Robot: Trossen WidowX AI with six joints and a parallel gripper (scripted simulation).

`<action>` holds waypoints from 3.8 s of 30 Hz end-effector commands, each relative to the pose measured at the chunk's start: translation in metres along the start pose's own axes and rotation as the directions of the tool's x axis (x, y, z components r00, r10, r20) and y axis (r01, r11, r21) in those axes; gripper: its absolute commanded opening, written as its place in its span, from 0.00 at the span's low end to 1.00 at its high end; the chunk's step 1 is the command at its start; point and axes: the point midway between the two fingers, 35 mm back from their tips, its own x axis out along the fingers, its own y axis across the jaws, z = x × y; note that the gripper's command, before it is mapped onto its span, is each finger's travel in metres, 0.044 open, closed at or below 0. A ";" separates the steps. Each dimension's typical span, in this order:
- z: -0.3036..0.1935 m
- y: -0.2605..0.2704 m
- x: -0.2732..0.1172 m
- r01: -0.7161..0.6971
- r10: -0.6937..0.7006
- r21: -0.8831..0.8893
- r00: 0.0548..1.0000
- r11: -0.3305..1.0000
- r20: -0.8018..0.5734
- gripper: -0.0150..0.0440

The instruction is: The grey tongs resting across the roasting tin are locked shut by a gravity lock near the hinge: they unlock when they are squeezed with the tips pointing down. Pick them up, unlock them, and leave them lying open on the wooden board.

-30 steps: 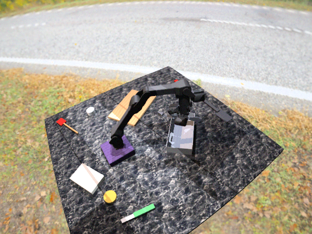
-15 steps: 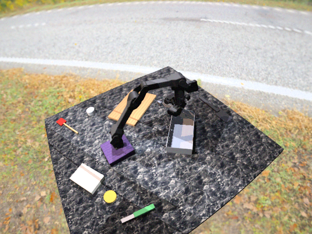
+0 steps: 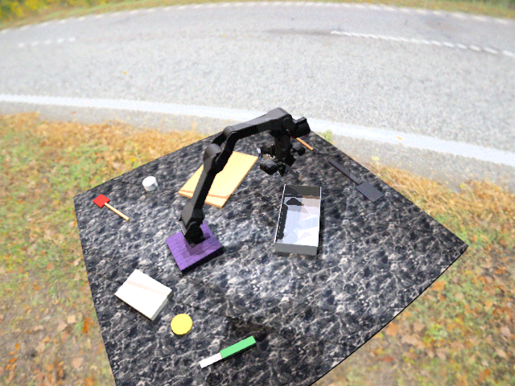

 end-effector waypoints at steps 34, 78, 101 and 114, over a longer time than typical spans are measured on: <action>0.170 0.011 -0.005 -0.007 -0.008 0.545 1.000 0.838 0.025 0.00; 0.323 0.086 -0.007 -0.034 -0.019 0.916 0.999 0.400 0.045 0.00; 0.340 0.070 0.013 0.005 -0.319 0.900 0.936 0.436 0.149 0.00; 0.344 0.068 0.020 0.020 -0.473 0.898 0.855 0.440 0.213 0.00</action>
